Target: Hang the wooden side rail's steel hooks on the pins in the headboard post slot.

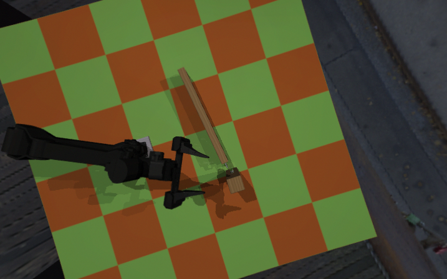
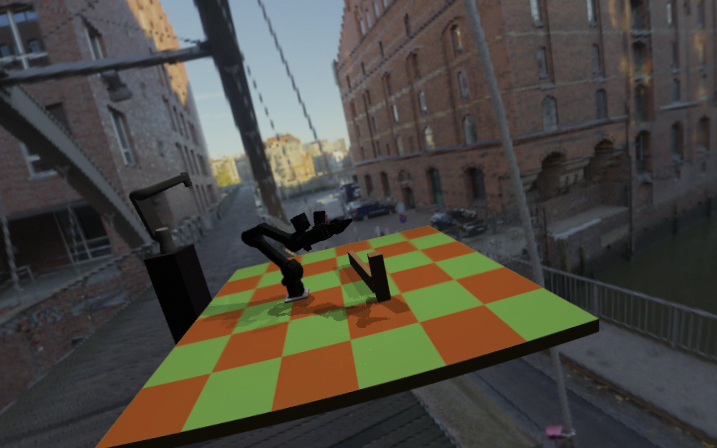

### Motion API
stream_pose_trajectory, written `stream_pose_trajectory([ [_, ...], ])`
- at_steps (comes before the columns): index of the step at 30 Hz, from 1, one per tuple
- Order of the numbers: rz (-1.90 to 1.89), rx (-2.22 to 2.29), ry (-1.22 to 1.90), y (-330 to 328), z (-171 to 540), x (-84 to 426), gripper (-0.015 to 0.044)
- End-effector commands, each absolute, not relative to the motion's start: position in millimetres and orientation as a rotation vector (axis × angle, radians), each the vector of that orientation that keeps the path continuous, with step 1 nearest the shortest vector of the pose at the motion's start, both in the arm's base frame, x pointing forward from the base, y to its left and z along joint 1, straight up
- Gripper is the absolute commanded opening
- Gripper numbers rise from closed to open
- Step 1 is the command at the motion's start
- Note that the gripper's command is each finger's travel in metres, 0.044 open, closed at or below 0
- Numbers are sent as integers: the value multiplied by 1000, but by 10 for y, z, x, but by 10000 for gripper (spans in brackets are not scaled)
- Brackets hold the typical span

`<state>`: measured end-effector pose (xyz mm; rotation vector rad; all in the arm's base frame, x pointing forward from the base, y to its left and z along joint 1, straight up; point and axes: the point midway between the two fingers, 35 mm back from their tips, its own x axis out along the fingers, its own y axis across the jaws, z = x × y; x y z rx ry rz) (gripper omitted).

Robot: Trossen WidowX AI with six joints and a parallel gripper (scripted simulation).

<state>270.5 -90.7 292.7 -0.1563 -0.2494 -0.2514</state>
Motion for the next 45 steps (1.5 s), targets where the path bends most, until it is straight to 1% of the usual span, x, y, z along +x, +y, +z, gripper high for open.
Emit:
stream_pose_trajectory([
  [1,-311,-58,-74,-1023,2252,2715,440],
  [8,-389,47,180,-1072,1299,2539,440],
  [10,-404,63,225,-1070,1136,2484,440],
  [38,-408,71,235,-1071,1116,2484,440],
  [45,-553,258,404,-1055,1137,2748,440],
])
